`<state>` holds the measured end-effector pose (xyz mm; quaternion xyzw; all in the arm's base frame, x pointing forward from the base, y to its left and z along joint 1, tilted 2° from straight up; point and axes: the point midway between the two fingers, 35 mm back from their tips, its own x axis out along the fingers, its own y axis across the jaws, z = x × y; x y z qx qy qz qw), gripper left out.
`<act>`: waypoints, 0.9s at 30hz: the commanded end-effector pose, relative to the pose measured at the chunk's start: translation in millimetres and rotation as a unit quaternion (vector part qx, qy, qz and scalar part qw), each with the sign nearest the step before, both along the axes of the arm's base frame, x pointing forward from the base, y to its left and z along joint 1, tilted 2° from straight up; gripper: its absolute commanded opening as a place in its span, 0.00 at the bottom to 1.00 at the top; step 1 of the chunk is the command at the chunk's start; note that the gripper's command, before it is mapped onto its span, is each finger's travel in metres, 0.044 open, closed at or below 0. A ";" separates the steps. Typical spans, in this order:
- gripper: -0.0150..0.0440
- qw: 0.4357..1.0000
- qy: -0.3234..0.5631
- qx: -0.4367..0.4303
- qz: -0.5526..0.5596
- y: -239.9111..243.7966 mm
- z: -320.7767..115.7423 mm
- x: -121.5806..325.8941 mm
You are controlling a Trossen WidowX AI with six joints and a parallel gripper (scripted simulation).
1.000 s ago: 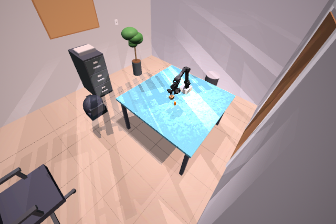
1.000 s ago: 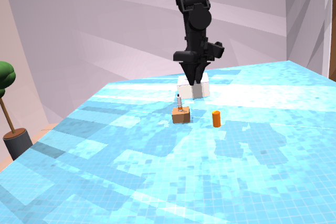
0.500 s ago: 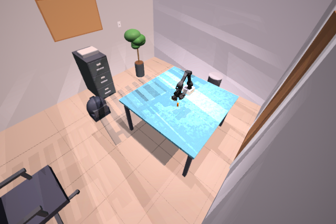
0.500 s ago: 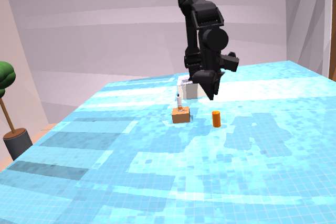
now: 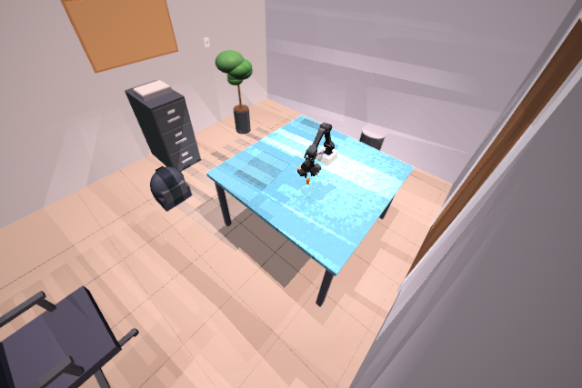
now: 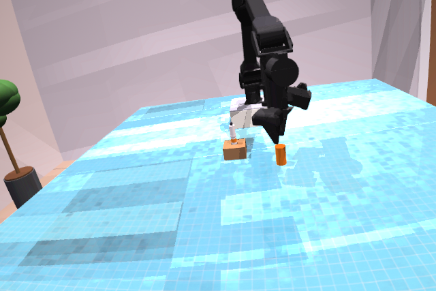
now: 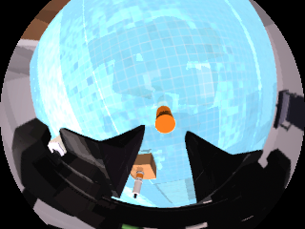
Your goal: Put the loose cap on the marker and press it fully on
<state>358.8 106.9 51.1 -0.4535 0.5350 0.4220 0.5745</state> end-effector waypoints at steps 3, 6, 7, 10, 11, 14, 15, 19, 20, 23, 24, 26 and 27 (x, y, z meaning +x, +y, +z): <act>0.66 1.000 0.000 0.002 -0.002 0.9 -10.2 0.6; 0.66 1.000 0.000 0.002 -0.002 1.0 -15.0 1.2; 0.66 1.000 0.000 0.002 -0.002 1.0 -16.6 1.4; 0.66 1.000 0.000 0.002 -0.002 1.1 -21.4 1.9; 0.66 1.000 0.000 0.002 -0.002 1.1 -23.0 2.0; 0.66 1.000 0.000 0.002 -0.002 1.2 -27.8 2.4; 0.66 1.000 0.000 0.002 -0.002 1.2 -29.4 2.5; 0.66 1.000 0.000 0.002 -0.002 1.2 -35.8 2.9; 0.66 1.000 0.000 0.002 -0.002 1.2 -37.4 3.0; 0.66 1.000 0.001 0.002 -0.002 1.2 -42.2 3.2; 0.66 1.000 0.001 0.002 -0.002 1.2 -43.8 3.2; 0.66 1.000 0.001 0.002 -0.002 1.1 -47.0 3.3; 0.66 1.000 0.001 0.002 -0.002 1.1 -48.5 3.3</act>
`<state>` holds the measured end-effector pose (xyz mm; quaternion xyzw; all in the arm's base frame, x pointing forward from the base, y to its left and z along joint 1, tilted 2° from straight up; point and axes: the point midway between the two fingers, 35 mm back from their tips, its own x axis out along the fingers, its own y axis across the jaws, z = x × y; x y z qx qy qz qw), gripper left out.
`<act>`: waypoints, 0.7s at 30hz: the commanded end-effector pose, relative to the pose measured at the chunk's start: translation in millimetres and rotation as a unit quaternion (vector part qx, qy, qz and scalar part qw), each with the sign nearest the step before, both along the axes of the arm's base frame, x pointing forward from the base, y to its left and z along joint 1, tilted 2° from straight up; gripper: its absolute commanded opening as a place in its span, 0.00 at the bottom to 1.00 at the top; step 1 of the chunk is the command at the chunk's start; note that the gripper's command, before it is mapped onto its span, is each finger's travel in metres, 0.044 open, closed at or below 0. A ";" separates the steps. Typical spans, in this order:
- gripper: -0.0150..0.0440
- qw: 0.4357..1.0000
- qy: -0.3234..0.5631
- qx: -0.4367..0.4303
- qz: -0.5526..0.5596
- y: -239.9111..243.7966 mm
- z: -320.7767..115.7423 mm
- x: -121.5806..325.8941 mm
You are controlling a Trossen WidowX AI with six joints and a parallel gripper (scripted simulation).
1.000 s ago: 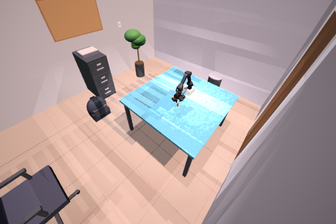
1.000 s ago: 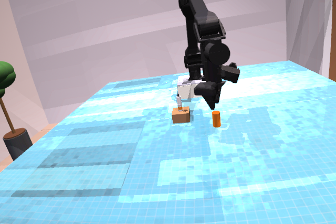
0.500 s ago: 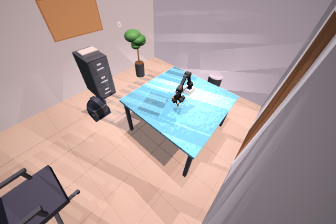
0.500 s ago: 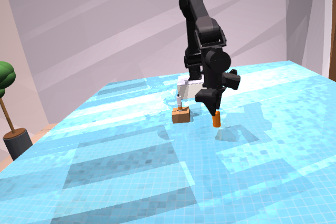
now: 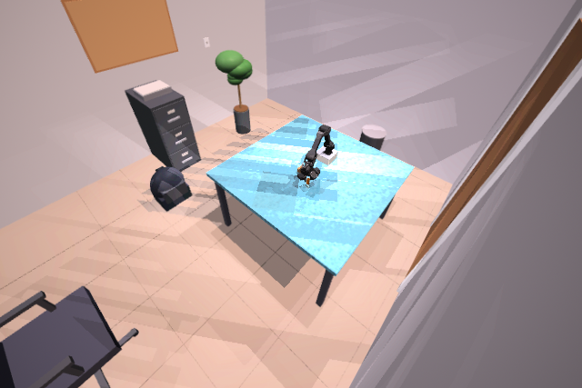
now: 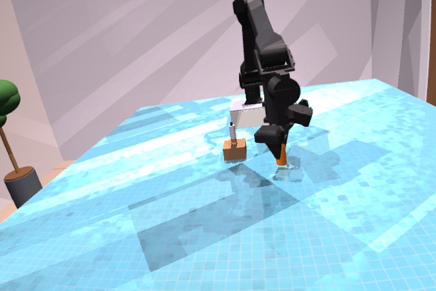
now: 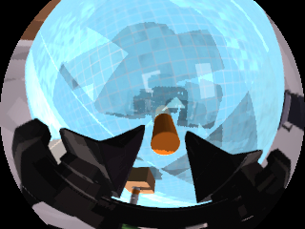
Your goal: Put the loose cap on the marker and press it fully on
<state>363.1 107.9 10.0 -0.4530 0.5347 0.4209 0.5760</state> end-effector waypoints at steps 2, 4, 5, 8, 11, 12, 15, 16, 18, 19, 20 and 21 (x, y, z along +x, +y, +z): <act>0.66 1.000 0.002 0.002 -0.001 0.1 -10.6 -1.0; 0.66 1.000 0.002 0.002 -0.001 0.1 -12.6 -1.0; 0.66 1.000 0.002 0.002 -0.001 0.1 -12.8 -1.0; 0.57 1.000 0.002 0.002 -0.001 0.3 -12.8 -0.6; 0.44 1.000 0.002 0.002 -0.001 0.3 -12.8 -0.6; 0.43 1.000 0.002 0.002 -0.001 0.3 -12.8 -0.6; 0.39 1.000 0.002 0.002 -0.001 0.3 -12.8 -0.6; 0.38 1.000 0.002 0.002 -0.001 0.3 -12.8 -0.6; 0.36 1.000 0.002 0.002 -0.001 0.3 -12.8 -0.6; 0.35 1.000 0.002 0.002 -0.001 0.3 -12.8 -0.6; 0.30 1.000 0.001 0.002 -0.002 0.4 -12.3 -0.4; 0.26 1.000 0.000 0.003 -0.006 0.7 -10.7 0.0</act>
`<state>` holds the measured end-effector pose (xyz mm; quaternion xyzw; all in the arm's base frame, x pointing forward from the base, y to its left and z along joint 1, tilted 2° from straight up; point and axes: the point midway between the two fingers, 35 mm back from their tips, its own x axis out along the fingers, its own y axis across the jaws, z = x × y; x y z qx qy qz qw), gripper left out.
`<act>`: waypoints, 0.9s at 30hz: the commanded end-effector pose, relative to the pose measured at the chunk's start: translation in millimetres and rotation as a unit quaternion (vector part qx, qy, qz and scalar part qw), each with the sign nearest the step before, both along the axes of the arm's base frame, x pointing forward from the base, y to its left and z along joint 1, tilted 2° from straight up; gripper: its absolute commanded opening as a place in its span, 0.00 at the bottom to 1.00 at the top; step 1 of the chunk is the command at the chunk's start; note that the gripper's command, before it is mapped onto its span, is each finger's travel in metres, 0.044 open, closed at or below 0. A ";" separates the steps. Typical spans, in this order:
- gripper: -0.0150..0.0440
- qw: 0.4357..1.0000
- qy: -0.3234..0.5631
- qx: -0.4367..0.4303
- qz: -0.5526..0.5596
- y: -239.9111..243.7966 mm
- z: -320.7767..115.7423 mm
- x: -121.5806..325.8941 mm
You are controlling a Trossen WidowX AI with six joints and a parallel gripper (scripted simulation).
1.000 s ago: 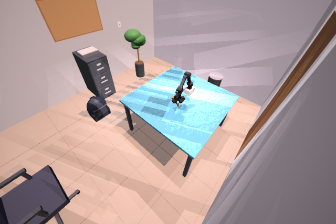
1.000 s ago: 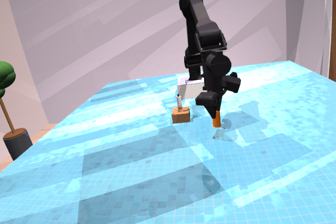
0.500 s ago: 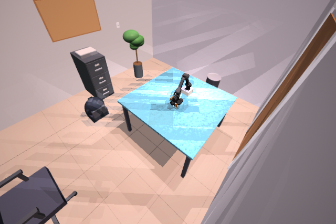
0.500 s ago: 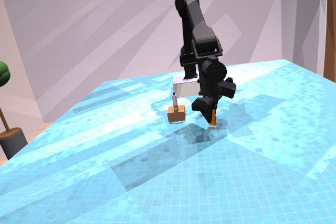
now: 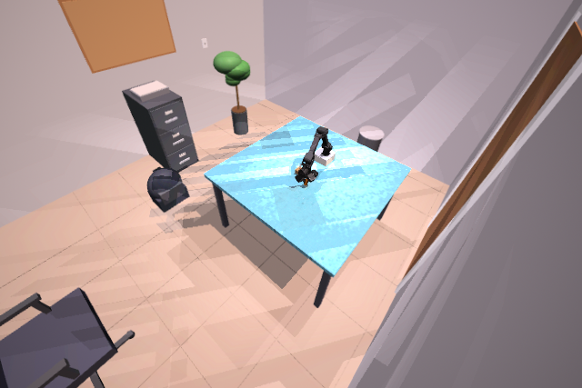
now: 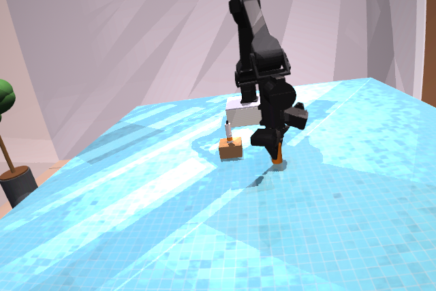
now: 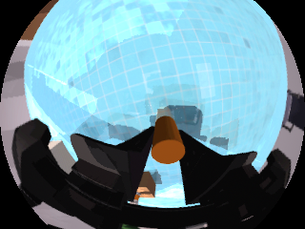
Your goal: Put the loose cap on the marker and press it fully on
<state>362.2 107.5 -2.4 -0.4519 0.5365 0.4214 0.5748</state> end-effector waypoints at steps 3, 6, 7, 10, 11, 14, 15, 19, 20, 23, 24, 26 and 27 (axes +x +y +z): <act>0.25 1.000 -0.004 0.005 -0.008 1.3 12.0 1.3; 0.25 1.000 -0.003 0.004 -0.006 1.1 23.5 0.7; 0.25 1.000 -0.003 0.004 -0.006 1.0 27.4 0.4; 0.25 1.000 -0.002 0.003 -0.004 0.7 39.0 -0.8; 0.25 1.000 -0.002 0.003 -0.003 0.5 42.8 -1.3; 0.25 1.000 -0.001 0.003 -0.001 0.0 54.5 -3.0; 0.25 1.000 -0.001 0.002 -0.001 -0.2 57.6 -3.6; 0.25 1.000 -0.001 0.002 0.000 -0.3 60.0 -4.0; 0.25 1.000 -0.001 0.002 0.000 -0.3 60.0 -4.0; 0.25 1.000 -0.001 0.002 0.000 -6.8 62.9 -5.3; 0.25 1.000 -0.001 0.002 0.000 -11.1 64.7 -6.2; 0.25 1.000 0.000 0.001 0.000 -19.7 68.4 -8.3; 0.25 1.000 0.000 0.001 0.000 -24.0 70.3 -9.4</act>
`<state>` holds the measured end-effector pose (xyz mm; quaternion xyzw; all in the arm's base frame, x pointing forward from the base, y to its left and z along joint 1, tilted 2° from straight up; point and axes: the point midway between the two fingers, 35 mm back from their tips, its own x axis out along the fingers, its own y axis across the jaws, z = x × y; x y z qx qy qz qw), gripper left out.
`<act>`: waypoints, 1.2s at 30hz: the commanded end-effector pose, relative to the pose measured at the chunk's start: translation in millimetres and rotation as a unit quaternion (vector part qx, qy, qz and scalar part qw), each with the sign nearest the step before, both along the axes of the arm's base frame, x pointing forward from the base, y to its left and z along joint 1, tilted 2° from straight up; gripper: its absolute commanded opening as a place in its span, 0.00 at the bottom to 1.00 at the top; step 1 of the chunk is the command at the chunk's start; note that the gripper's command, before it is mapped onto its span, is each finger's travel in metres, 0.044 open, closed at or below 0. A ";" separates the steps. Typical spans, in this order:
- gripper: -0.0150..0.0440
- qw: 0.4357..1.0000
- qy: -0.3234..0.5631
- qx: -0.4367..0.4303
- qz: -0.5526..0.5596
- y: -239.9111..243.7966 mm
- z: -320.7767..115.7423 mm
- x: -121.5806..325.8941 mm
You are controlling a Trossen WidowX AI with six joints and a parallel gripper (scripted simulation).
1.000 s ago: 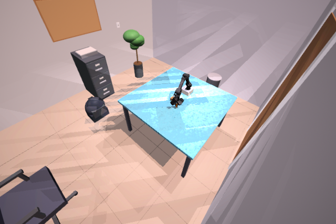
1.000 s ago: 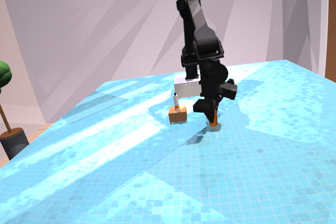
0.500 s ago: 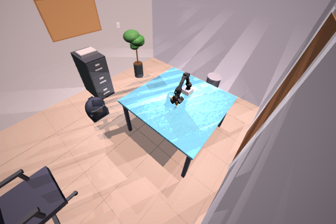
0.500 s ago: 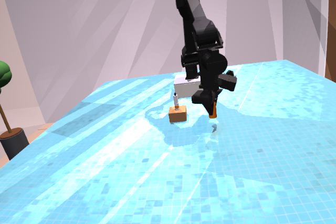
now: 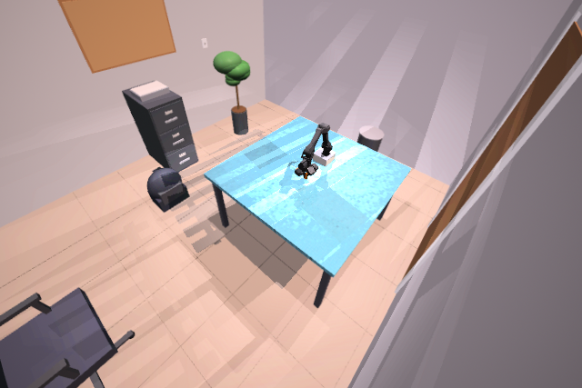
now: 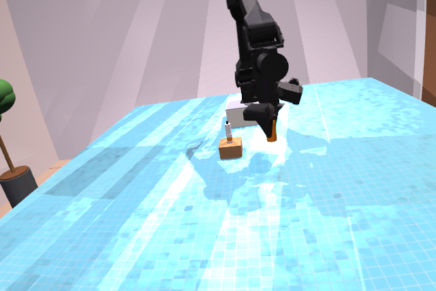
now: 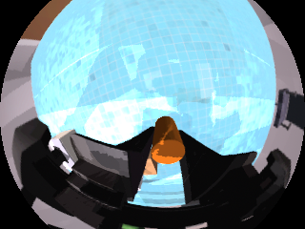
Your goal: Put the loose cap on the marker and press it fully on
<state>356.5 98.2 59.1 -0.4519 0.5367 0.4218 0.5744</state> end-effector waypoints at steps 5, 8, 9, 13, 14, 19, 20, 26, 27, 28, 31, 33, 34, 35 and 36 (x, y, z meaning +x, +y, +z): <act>0.25 1.000 -0.001 0.000 -0.001 -35.4 17.4 -10.3; 0.25 1.000 0.000 0.000 -0.001 -47.5 22.4 -14.9; 0.25 1.000 0.000 -0.001 -0.001 -51.4 24.0 -16.6; 0.25 1.000 0.000 -0.001 -0.001 -66.7 30.3 -23.7; 0.25 1.000 0.000 -0.001 -0.001 -70.4 31.8 -25.6; 0.25 1.000 0.000 -0.002 -0.001 -88.4 39.2 -35.9; 0.25 1.000 0.001 -0.002 -0.001 -91.8 40.7 -38.1; 0.25 1.000 0.001 -0.003 -0.001 -111.5 48.7 -52.1; 0.25 1.000 0.001 -0.004 -0.001 -114.6 49.9 -54.6; 0.25 1.000 0.001 -0.004 -0.001 -117.7 51.1 -57.2; 0.25 1.000 0.001 -0.004 -0.001 -124.5 53.9 -63.1; 0.25 1.000 0.001 -0.004 -0.001 -125.0 54.1 -63.5; 0.25 1.000 0.001 -0.004 -0.001 -124.9 53.8 -63.5; 0.25 1.000 0.001 -0.004 -0.001 -124.9 53.6 -63.5; 0.25 1.000 0.001 -0.004 -0.001 -124.9 52.8 -63.5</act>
